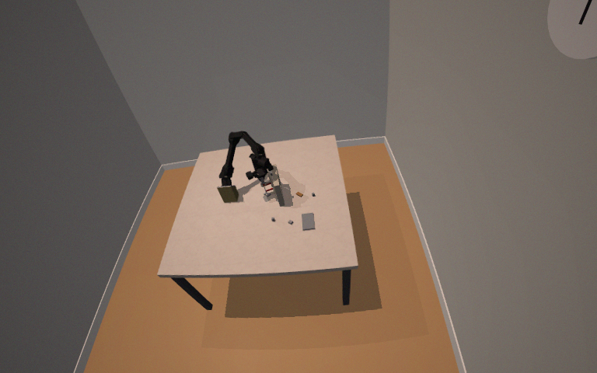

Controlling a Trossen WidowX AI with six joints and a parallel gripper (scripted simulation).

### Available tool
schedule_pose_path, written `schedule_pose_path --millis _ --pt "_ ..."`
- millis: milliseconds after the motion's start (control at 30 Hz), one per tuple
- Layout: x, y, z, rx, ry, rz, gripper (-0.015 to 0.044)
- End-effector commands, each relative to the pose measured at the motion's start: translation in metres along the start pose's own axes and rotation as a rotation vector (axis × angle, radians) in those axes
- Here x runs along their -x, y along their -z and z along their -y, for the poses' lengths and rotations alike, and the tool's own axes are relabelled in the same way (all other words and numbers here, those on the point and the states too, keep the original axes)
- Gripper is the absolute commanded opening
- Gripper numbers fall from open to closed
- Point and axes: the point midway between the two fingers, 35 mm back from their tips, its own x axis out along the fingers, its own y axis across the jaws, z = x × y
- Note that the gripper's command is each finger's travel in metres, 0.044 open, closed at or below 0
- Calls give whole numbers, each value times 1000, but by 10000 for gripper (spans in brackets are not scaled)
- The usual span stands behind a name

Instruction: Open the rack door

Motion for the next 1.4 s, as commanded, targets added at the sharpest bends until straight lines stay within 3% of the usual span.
schedule_pose_path --millis 0,1367 --pt "-1 -3 6 109 -4 7 22" --pt "0 -49 76 721 2 10 22"
